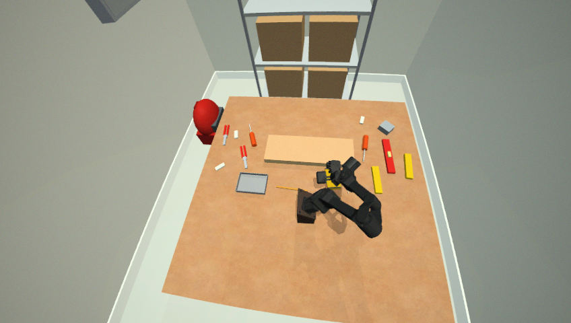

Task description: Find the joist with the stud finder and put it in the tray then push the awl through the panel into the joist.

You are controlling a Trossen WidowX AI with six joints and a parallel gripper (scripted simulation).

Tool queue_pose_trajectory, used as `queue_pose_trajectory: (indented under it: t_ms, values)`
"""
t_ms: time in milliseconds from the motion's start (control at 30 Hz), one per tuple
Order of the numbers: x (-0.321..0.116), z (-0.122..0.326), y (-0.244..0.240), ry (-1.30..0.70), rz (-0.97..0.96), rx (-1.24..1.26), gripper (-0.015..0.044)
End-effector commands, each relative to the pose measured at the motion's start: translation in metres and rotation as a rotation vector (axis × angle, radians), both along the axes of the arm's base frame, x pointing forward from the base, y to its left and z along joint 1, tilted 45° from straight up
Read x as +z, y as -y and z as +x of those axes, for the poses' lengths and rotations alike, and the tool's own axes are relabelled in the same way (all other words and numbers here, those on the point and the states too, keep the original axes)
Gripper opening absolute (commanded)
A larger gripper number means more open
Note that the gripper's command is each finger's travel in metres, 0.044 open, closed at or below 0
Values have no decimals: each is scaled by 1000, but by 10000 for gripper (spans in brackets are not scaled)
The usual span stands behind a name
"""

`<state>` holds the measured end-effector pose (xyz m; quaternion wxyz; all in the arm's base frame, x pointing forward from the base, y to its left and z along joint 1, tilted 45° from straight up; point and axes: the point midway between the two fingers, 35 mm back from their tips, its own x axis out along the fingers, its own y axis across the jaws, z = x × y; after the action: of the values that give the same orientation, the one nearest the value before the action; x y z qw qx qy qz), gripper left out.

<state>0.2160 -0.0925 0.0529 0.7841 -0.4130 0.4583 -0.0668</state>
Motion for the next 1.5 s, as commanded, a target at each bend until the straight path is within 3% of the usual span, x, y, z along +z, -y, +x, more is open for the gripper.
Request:
queue_pose_trajectory:
  t_ms: [0, 100, 1067, 1467]
  values:
    - [4, 1, -3, 8, 2, 0, 70]
    - [6, 1, -5, 8, 2, 0, 0]
    - [25, -5, -23, 9, 2, 1, 0]
    - [7, -11, -40, 4, 8, -1, 0]
